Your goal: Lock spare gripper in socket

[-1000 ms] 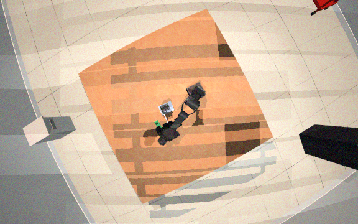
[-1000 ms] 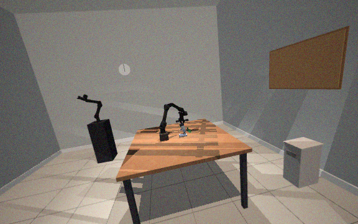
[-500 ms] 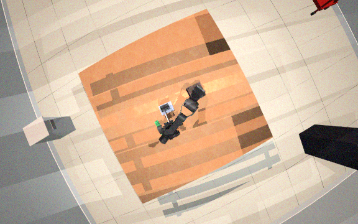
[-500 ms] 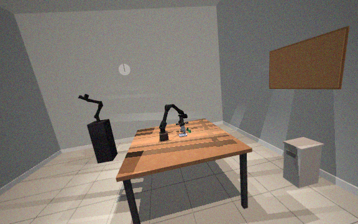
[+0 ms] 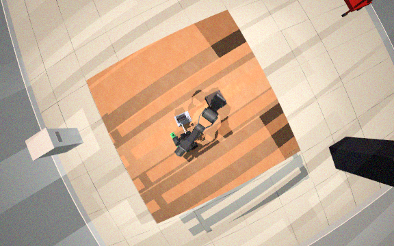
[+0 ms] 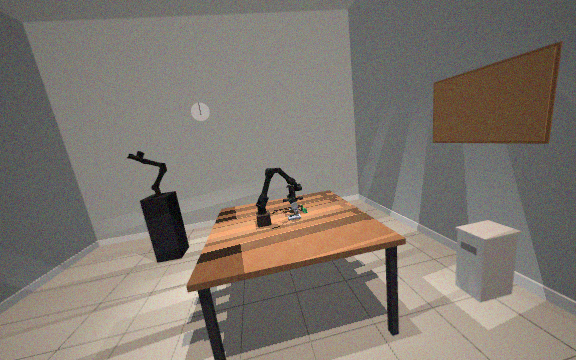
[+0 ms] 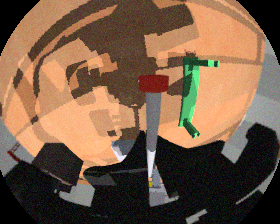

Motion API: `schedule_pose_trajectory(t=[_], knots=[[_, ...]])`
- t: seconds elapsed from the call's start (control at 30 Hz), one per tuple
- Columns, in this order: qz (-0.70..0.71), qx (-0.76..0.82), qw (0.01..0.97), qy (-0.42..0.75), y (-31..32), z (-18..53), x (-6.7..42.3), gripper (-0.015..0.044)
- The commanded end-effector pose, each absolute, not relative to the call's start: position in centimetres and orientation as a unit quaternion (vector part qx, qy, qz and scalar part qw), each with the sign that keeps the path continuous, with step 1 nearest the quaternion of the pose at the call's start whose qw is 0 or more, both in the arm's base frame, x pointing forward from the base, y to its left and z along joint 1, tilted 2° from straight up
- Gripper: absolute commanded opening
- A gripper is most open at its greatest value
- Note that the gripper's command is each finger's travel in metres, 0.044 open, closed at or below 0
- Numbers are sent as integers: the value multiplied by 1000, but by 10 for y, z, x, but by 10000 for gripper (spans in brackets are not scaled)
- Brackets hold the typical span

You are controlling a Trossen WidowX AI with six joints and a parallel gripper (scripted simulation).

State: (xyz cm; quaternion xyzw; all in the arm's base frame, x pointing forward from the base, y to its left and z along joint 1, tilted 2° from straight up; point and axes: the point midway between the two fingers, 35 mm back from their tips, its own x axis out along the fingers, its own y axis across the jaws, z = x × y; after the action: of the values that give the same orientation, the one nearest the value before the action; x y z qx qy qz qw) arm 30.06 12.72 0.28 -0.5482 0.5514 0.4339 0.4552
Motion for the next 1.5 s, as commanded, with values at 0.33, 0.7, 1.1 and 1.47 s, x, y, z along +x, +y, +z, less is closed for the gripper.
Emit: schedule_pose_trajectory(t=[0.33,0.7,1.1,1.47], knots=[[435,-547,455,551,118,3,302,0],[436,-547,455,551,111,3,301,0],[437,-546,454,552,104,2,301,0],[438,-546,453,553,97,2,301,0]])
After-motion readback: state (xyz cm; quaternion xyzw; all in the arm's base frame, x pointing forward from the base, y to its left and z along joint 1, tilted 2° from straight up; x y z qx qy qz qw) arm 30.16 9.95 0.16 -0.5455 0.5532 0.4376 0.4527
